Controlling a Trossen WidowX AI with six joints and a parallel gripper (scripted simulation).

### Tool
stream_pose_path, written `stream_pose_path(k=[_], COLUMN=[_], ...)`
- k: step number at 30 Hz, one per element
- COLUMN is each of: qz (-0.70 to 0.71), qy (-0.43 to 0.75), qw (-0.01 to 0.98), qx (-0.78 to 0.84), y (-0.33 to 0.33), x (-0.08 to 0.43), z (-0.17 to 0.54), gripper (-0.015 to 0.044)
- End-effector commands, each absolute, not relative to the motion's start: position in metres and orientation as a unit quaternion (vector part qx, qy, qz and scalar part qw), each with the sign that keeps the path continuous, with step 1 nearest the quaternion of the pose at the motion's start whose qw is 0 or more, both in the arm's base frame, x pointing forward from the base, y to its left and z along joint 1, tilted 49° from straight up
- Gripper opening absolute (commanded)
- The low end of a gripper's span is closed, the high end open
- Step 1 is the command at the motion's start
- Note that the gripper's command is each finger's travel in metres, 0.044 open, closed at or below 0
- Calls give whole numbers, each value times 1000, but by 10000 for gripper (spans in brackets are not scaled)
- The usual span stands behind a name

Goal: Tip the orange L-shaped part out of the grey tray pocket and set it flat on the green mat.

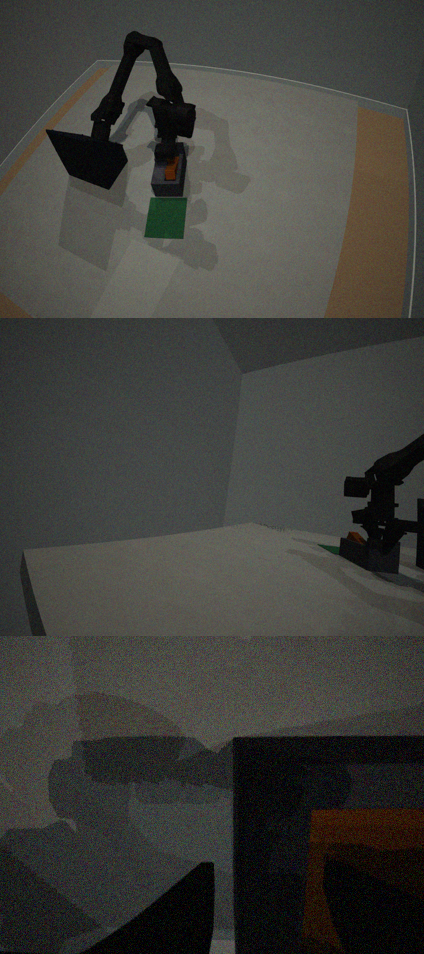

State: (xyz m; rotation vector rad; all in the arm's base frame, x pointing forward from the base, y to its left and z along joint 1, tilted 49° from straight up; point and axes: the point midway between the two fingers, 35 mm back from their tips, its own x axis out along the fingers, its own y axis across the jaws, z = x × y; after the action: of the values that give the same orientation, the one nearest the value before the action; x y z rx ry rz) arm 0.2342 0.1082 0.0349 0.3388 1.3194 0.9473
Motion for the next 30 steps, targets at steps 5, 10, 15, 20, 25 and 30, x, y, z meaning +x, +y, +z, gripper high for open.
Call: stream_pose_path(k=[5,10,15,20,25,30], qz=[420,421,423,423,422,420], qy=[589,589,586,586,588,589], qw=[673,672,674,674,673,672], qx=[155,155,153,153,154,155], y=[118,120,119,119,118,117], x=[232,232,232,232,230,228], z=[26,25,26,26,34,42], gripper=[180,180,180,180,180,180])
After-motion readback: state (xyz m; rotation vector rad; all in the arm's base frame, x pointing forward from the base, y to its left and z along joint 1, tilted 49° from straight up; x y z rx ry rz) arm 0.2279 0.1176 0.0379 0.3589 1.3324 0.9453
